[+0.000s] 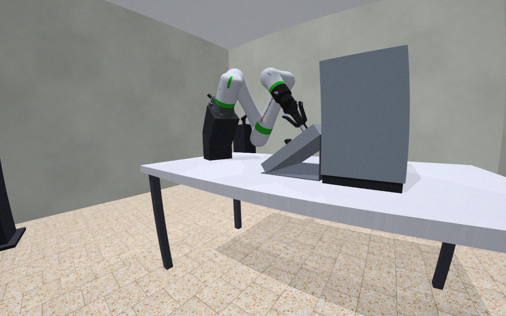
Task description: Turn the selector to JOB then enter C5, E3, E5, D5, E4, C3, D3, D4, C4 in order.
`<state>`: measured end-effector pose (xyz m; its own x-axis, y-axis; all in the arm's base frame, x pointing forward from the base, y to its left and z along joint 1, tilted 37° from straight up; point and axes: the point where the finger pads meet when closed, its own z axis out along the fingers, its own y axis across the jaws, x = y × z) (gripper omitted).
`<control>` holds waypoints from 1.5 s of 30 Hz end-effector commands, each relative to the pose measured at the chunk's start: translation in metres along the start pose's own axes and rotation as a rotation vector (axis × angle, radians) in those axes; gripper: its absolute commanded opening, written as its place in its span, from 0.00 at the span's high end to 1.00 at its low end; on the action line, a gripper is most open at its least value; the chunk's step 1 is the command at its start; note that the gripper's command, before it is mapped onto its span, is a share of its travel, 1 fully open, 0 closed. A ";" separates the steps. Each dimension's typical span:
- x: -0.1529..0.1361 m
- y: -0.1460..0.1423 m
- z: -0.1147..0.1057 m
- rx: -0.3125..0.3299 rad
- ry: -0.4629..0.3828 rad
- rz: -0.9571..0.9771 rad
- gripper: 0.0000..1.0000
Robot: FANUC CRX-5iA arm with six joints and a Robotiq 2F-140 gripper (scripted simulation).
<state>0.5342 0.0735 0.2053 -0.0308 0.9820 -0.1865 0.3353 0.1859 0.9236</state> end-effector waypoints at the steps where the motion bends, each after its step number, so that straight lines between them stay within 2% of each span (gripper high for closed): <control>1: 0.000 0.000 0.000 0.000 0.000 0.000 1.00; 45: 0.000 0.000 0.014 0.000 0.000 0.000 1.00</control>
<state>0.5472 0.0730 0.2006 -0.0307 0.9821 -0.1861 0.3352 0.1855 0.9237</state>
